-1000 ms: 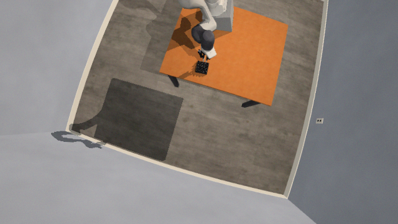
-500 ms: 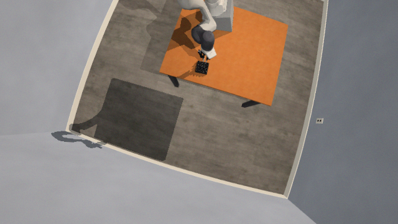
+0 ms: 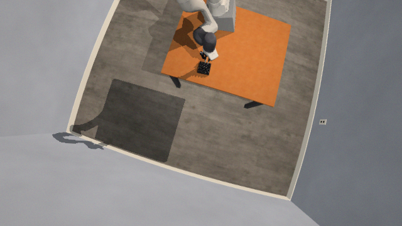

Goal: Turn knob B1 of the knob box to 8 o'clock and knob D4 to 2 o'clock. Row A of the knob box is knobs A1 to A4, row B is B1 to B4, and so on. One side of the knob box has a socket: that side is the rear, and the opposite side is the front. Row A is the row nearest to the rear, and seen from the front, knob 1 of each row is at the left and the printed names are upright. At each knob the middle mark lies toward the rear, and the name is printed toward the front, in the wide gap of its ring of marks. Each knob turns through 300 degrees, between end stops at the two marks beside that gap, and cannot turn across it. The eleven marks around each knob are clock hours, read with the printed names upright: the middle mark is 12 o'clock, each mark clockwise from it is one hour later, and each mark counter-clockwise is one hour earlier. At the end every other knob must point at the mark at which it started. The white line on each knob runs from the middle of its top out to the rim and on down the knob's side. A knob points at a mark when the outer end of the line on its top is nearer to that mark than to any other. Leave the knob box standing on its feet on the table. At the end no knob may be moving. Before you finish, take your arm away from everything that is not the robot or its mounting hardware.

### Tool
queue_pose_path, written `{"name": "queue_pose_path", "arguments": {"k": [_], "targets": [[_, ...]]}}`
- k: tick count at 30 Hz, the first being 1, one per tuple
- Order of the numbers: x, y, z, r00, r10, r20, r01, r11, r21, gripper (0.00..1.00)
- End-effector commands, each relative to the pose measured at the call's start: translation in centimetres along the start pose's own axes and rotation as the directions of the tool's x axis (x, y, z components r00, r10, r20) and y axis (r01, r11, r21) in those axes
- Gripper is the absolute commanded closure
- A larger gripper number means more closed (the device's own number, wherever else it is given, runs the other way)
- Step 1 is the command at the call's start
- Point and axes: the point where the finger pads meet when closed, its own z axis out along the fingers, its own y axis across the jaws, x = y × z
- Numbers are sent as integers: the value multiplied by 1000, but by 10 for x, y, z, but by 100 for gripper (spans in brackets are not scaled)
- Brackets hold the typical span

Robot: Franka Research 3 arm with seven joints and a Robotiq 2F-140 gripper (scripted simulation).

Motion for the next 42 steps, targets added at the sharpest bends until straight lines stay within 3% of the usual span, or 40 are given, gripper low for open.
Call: {"name": "queue_pose_path", "arguments": {"k": [1, 20, 42], "targets": [[1, -1, 5, 1000, 11, -5, -11, 1000, 2, 88], [1, -1, 22, 1000, 11, -5, -11, 1000, 2, 88], [1, -1, 24, 1000, 11, -5, -11, 1000, 2, 88]]}}
